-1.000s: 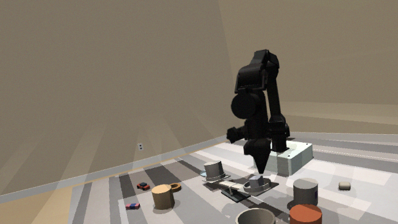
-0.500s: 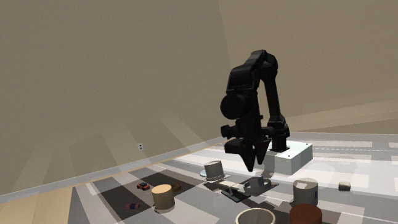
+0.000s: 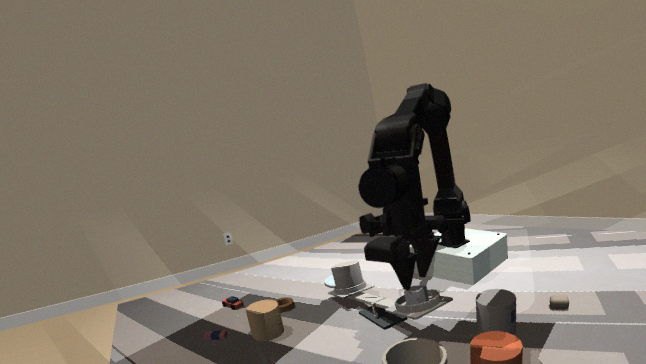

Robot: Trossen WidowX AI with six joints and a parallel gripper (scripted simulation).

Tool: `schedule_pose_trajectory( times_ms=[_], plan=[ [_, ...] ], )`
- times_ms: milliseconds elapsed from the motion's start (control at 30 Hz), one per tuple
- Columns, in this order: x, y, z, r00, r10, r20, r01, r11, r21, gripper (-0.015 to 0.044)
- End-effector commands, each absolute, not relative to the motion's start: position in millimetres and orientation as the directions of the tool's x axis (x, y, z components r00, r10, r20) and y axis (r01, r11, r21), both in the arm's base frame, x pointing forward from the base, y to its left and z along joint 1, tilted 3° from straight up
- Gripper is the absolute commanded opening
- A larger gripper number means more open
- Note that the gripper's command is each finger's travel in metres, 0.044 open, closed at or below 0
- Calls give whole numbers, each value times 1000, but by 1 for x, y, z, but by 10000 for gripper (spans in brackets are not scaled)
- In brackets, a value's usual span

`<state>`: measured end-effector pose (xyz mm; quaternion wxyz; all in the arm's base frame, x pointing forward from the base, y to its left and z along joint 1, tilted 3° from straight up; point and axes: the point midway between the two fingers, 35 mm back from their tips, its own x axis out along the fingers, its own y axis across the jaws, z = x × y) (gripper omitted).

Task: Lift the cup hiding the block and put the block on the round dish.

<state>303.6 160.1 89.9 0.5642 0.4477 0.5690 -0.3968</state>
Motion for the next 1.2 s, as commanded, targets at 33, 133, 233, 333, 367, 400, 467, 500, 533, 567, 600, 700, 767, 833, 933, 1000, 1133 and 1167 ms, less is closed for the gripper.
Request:
schedule_pose_trajectory(
  times_ms=[33,133,233,333,367,400,467,500,533,567,600,700,767,833,933,1000,1133,1167],
  plan=[
    [303,161,81,34,63,-997,959,281,50,260],
    [304,161,76,34,63,-997,959,281,50,260],
    [304,162,71,34,63,-997,959,281,50,260],
    [304,162,66,34,63,-997,959,281,50,260],
    [304,162,64,34,63,-997,959,281,50,260],
    [304,162,63,34,63,-997,959,281,50,260],
    [304,162,60,34,63,-997,959,281,50,260],
    [304,162,58,34,63,-997,959,281,50,260],
    [304,162,57,34,63,-997,959,281,50,260],
    [304,162,57,34,63,-997,959,281,50,260],
    [304,162,57,34,63,-997,959,281,50,234],
    [304,162,57,34,63,-997,959,281,50,155],
    [304,162,57,34,63,-997,959,281,50,122],
    [304,162,57,34,63,-997,959,281,50,109],
    [304,162,57,34,63,-997,959,281,50,69],
    [304,162,61,34,63,-997,959,281,50,17],
    [306,162,82,34,63,-997,959,281,51,0],
    [306,162,88,34,63,-997,959,281,51,0]
  ],
)
